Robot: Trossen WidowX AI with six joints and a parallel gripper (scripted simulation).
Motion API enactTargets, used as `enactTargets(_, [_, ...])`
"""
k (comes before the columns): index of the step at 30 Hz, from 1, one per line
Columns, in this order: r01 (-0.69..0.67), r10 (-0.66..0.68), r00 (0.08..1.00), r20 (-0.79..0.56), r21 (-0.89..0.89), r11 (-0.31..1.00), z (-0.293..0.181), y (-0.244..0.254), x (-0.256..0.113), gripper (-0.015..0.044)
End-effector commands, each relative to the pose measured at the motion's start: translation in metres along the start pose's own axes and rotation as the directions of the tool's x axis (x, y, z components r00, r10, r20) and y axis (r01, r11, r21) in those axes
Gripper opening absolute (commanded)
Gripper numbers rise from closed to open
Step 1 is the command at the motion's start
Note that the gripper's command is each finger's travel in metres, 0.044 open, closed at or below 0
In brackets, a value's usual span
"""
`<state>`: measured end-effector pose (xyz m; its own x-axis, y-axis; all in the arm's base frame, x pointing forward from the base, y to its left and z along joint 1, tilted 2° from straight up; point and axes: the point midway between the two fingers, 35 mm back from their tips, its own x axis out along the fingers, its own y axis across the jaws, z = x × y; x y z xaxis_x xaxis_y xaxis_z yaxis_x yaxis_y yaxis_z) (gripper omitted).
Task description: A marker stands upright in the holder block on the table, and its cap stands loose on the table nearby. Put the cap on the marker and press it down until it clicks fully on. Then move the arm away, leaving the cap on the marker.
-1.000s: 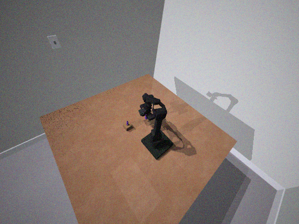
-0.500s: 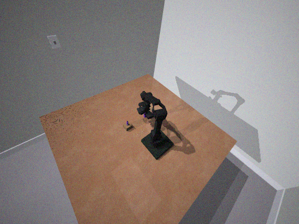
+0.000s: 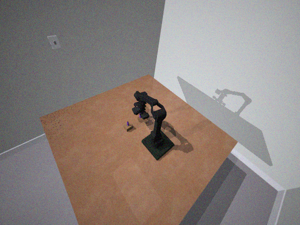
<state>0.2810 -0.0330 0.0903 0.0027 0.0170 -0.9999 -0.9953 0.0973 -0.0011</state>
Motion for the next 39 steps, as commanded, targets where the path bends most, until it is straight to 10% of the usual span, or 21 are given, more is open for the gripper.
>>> enactTargets(1, [0.001,-0.001,1.000,0.005,0.003,1.000,0.012,-0.002,-0.004,0.0000])
enactTargets(39, [-0.001,0.001,1.000,0.017,0.003,1.000,0.132,0.010,-0.040,0.0000])
